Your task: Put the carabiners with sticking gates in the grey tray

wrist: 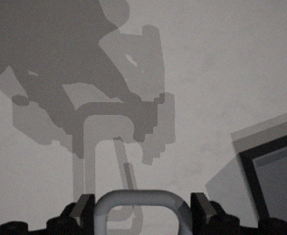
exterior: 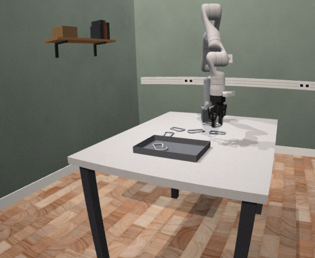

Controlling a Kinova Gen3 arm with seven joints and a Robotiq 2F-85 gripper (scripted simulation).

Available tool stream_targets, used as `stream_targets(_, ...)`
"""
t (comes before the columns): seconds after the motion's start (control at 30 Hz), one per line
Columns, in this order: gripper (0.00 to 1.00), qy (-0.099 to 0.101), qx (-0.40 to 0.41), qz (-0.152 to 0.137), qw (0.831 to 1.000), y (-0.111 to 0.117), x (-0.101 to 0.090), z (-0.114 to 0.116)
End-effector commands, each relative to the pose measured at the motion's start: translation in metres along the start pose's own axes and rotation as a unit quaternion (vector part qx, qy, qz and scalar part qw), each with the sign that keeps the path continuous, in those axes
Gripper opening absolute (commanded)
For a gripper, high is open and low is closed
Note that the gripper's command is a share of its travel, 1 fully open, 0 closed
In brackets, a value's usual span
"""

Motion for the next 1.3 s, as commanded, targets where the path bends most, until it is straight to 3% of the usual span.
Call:
stream_targets(0.0,0.0,-0.001,0.0,0.0,1.0,-0.007,-0.001,0.07)
stream_targets(0.07,0.0,-0.001,0.0,0.0,1.0,-0.007,-0.002,0.074)
stream_targets(0.17,0.0,-0.001,0.0,0.0,1.0,-0.01,-0.001,0.1)
stream_targets(0.53,0.0,-0.001,0.0,0.0,1.0,-0.01,-0.001,0.1)
stream_targets(0.57,0.0,-0.008,0.001,0.001,1.0,-0.017,-0.003,0.17)
stream_targets(0.63,0.0,-0.008,0.001,0.001,1.0,-0.018,-0.002,0.174)
stream_targets(0.73,0.0,-0.008,0.001,0.001,1.0,-0.02,-0.002,0.199)
stream_targets(1.1,0.0,-0.008,0.001,0.001,1.0,-0.02,-0.002,0.199)
stream_targets(1.13,0.0,-0.009,0.003,0.001,1.0,-0.02,0.03,0.201)
stream_targets(1.27,0.0,-0.009,0.003,0.001,1.0,-0.02,0.03,0.201)
Point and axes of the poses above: the point where the finger pads meet when closed, its own x axis out along the fingers, its own z axis across the jaws, y = z × x, the point moved 6 cm from there along -x, back along the fingers, and after that the axes turned 7 degrees about -x, right-handed, at the moved point
